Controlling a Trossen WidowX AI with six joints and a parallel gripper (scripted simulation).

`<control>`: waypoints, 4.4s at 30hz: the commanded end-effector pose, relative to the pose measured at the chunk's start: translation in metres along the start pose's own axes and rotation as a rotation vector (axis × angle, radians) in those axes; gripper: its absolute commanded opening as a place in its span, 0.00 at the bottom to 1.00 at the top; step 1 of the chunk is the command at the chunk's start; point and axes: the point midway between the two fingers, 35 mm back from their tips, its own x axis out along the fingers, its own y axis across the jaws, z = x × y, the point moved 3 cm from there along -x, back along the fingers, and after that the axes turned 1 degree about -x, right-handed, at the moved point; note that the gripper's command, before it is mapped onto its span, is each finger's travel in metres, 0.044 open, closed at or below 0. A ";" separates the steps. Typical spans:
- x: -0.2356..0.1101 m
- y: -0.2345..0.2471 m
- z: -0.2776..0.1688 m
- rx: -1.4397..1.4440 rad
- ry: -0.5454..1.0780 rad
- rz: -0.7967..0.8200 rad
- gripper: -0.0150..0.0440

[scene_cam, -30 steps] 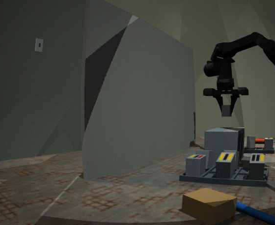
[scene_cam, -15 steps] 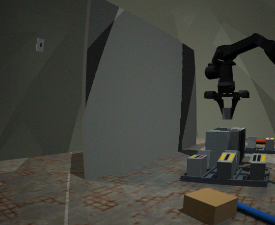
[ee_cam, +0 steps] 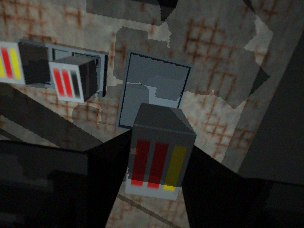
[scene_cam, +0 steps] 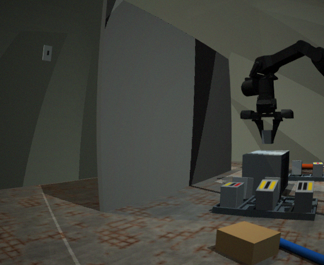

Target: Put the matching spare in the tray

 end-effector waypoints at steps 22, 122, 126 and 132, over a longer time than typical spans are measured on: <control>0.017 -0.001 0.000 -0.005 -0.002 -0.002 0.25; 0.085 0.003 0.003 -0.005 -0.002 -0.002 0.25; 0.087 0.004 0.003 -0.005 -0.002 -0.002 0.25; 0.091 0.005 0.004 -0.005 -0.002 -0.002 0.25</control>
